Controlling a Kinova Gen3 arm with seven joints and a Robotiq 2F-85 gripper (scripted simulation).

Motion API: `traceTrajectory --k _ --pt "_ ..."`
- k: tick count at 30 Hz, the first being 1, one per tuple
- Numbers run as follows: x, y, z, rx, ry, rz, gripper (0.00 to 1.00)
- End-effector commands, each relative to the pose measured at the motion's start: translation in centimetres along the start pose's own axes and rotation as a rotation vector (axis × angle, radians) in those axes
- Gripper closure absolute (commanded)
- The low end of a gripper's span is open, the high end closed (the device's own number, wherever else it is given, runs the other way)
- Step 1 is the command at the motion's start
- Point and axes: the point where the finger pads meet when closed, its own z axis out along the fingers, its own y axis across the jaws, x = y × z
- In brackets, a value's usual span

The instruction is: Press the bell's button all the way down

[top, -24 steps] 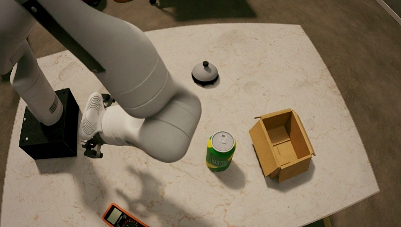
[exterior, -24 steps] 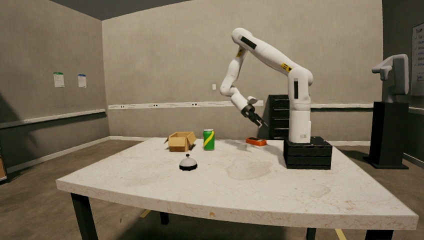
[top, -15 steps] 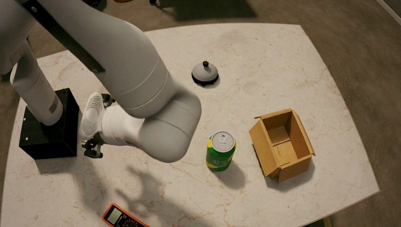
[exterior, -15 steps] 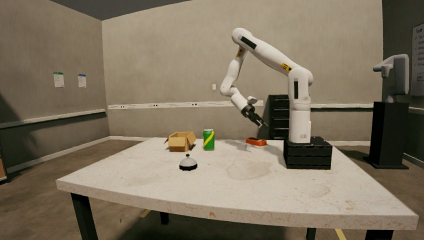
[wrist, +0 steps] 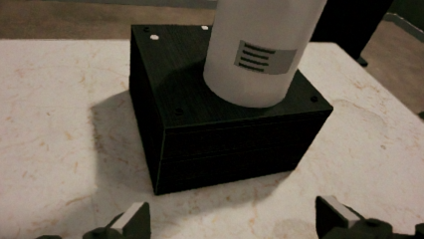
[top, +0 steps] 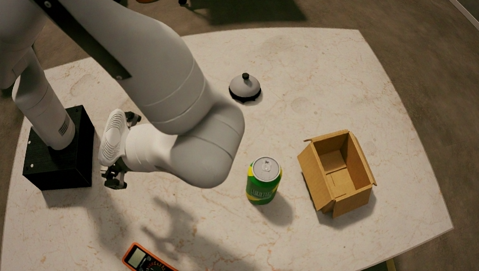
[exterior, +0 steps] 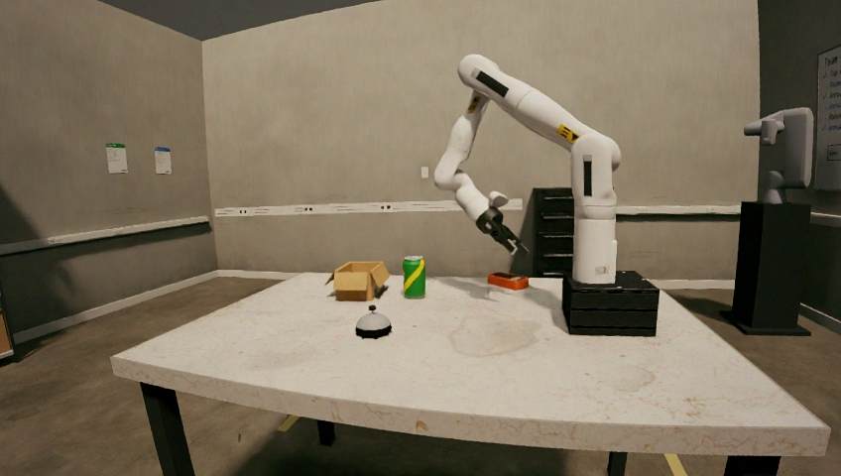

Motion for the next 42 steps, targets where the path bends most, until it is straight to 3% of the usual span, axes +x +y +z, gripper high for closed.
traceTrajectory --k 1,8,10,12,18,25,27,28,42 --pt "-2.3 0.4 -1.2 0.070 -0.051 -0.029 0.00" --pt "-8.5 3.5 -4.4 0.247 -0.190 -0.142 0.00" --pt "-8.5 3.5 -4.4 0.247 -0.190 -0.142 0.00" --pt "-10.8 5.2 -5.7 0.309 -0.249 -0.189 0.00" --pt "-14.3 9.1 -7.9 0.398 -0.346 -0.276 0.00" --pt "-17.5 14.8 -9.8 0.469 -0.453 -0.385 0.00" --pt "-17.5 14.8 -9.8 0.469 -0.453 -0.385 0.00" --pt "-18.5 16.9 -10.5 0.496 -0.489 -0.430 0.00" --pt "-21.4 29.3 -12.5 0.576 -0.668 -0.637 0.00"
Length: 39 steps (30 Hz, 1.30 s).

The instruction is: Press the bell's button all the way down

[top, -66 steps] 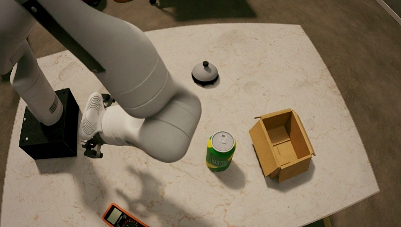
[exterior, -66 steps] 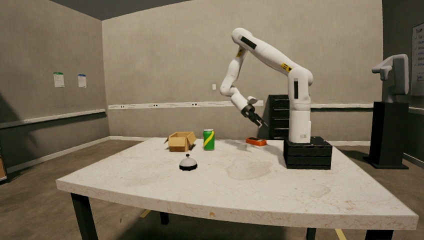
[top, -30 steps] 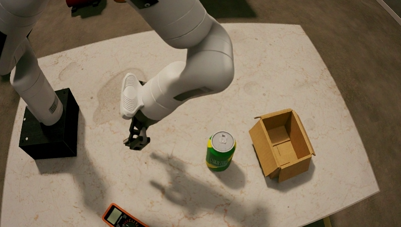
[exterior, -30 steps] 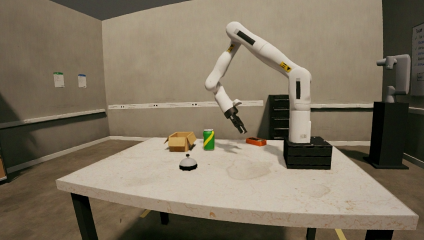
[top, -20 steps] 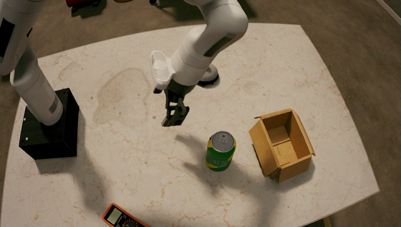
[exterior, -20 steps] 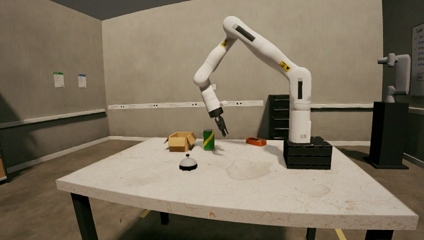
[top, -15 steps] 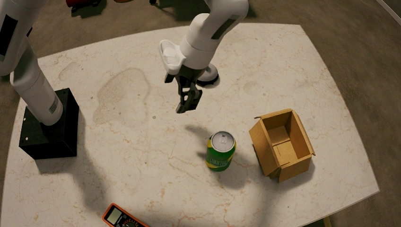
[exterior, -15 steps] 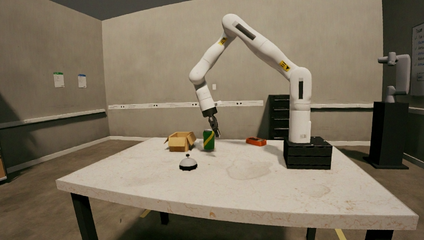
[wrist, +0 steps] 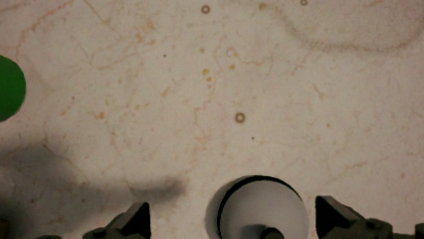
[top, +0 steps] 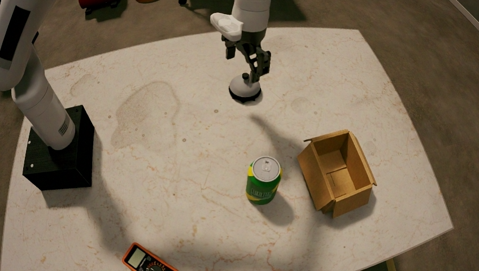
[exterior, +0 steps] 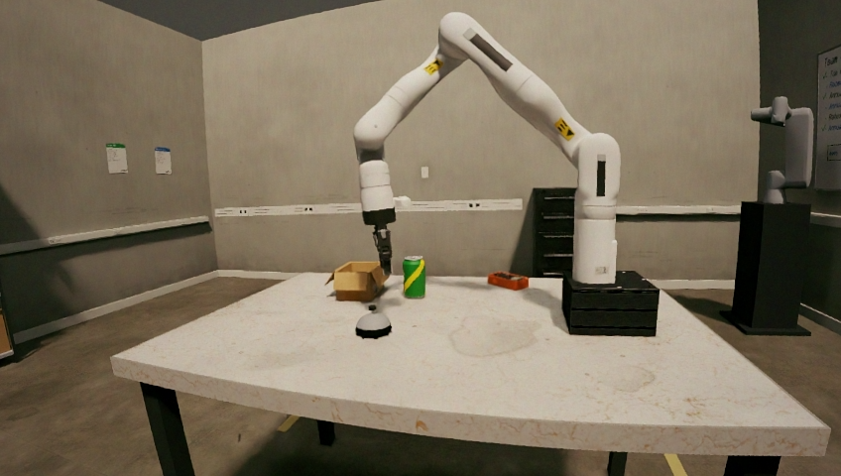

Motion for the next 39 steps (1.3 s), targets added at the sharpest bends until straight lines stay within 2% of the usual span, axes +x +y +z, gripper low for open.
traceTrajectory --k 1,6,16,17,39 --pt "-2.6 2.0 -1.1 0.019 -0.052 -0.042 0.00" --pt "-4.3 3.4 -1.7 0.028 -0.087 -0.071 0.00" --pt "-4.2 3.5 -1.7 0.028 -0.087 -0.073 0.00" --pt "-4.2 3.5 -1.7 0.028 -0.087 -0.073 0.90" --pt "-4.2 3.5 -1.7 0.028 -0.087 -0.073 0.90"
